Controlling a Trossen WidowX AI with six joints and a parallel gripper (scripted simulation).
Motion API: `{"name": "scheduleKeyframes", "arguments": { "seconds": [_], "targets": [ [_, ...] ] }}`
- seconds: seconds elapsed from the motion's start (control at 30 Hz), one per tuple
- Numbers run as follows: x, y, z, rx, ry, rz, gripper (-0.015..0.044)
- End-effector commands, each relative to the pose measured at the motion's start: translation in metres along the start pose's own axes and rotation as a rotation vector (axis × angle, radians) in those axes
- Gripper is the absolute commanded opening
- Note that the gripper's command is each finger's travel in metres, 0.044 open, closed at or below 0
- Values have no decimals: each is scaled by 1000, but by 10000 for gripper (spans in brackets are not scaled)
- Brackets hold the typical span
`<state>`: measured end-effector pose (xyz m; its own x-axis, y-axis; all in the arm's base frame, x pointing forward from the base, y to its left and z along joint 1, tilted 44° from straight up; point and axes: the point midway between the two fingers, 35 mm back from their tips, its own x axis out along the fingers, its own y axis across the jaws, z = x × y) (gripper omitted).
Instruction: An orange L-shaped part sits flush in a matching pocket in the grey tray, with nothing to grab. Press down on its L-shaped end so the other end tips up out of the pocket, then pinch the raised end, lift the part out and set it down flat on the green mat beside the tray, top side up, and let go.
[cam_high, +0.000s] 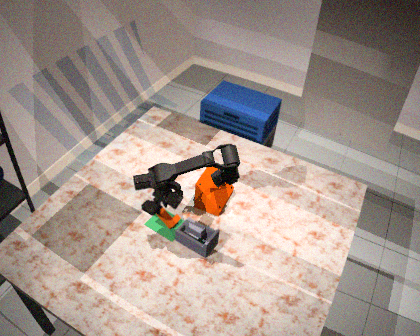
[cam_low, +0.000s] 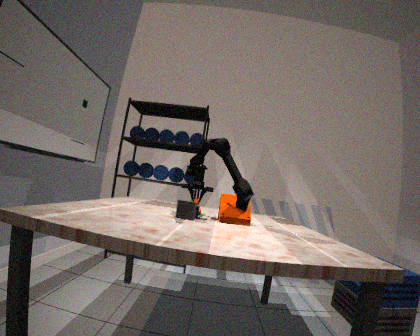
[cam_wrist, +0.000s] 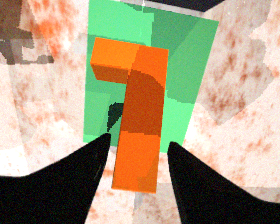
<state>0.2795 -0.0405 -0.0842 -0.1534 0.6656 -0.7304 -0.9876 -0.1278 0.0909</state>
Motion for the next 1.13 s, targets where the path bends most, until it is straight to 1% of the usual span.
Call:
{"name": "scheduleKeyframes", "arguments": {
  "seconds": [0.0, 0.13, 0.17, 0.23, 0.27, 1.1],
  "targets": [
    [-7, -1, -1, 0, 1, -1, 289],
    [-46, -3, -2, 4, 2, -2, 394],
    [-62, -3, -2, 6, 2, -2, 400],
    [-85, 0, -1, 7, 1, -2, 400],
    [-88, 0, -1, 8, 1, -2, 400],
    [-85, -2, -3, 15, 6, -20, 400]
  ]
}}
